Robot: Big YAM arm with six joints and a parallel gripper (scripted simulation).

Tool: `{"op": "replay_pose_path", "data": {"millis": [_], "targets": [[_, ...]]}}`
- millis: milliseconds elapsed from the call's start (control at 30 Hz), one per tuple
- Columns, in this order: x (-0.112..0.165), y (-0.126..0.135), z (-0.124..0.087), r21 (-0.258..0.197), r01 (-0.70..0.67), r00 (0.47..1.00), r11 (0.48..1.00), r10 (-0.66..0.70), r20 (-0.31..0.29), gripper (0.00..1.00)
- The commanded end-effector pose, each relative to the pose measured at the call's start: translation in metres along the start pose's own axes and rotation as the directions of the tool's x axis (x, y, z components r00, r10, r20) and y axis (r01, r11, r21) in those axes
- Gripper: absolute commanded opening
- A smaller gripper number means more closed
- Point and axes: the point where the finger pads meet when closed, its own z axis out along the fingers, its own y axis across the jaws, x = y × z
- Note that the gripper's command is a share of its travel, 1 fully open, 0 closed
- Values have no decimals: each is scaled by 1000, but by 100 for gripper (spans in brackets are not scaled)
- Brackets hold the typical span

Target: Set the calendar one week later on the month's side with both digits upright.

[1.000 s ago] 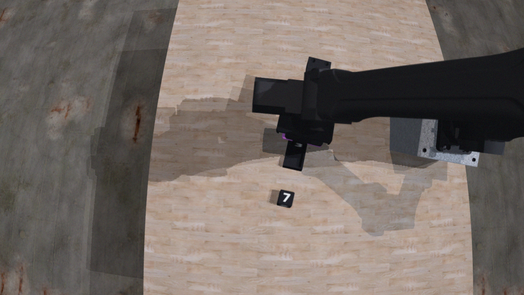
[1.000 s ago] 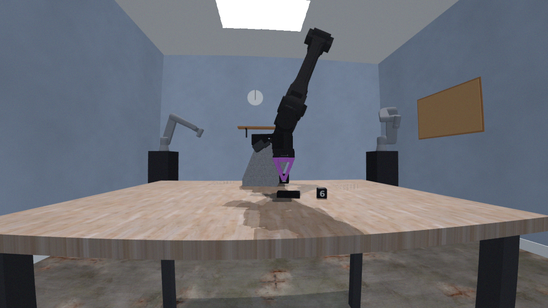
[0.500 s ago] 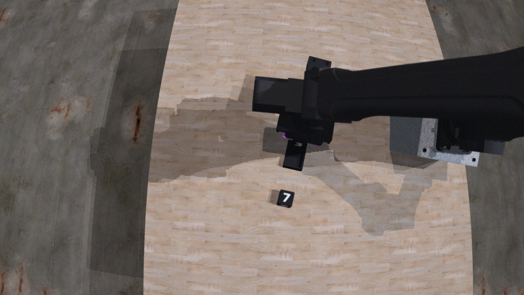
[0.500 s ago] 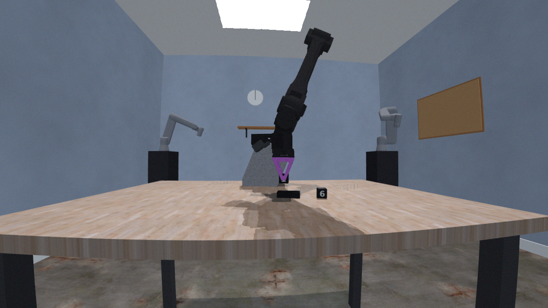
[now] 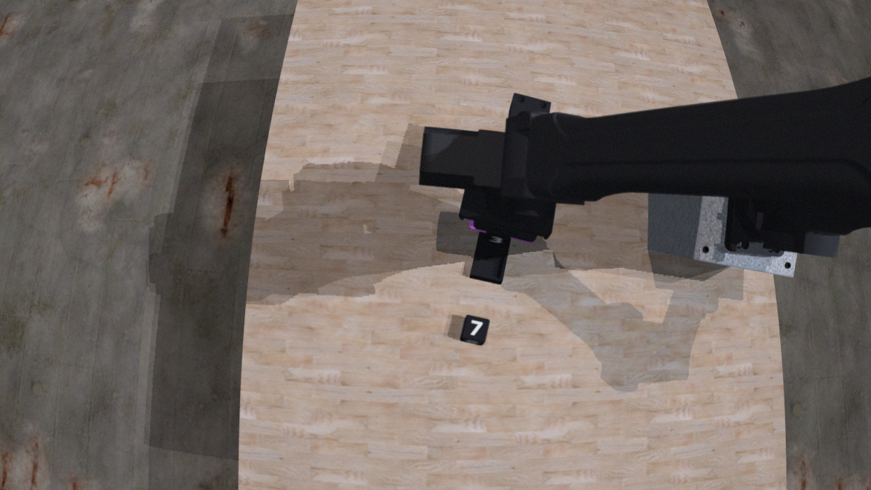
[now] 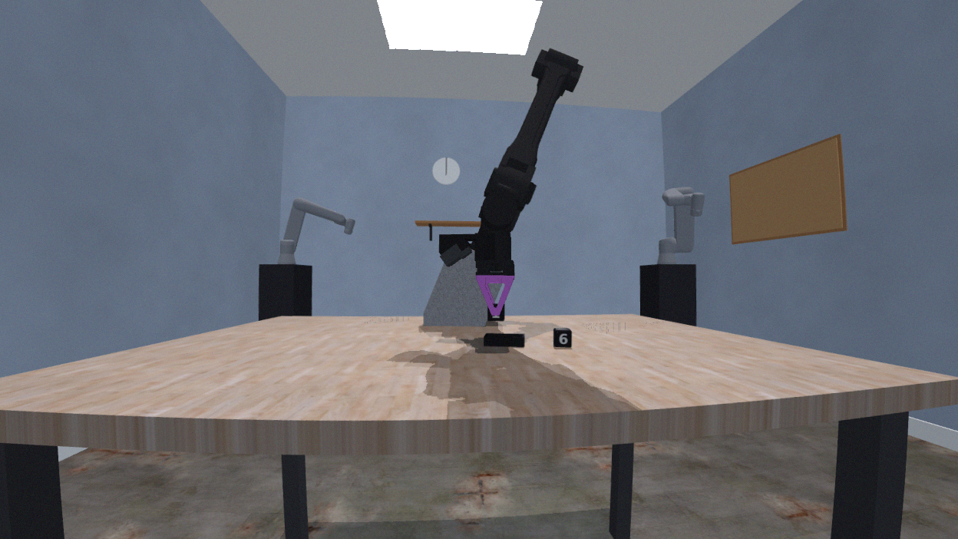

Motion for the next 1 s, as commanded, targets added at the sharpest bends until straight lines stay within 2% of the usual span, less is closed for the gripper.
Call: {"op": "replay_pose_path", "data": {"millis": [0, 967], "targets": [[-6, -2, 1, 0, -17, 1000, 1000, 17, 5, 26], [-6, -2, 1, -2, -1, 1000, 1000, 1, 5, 26]]}}
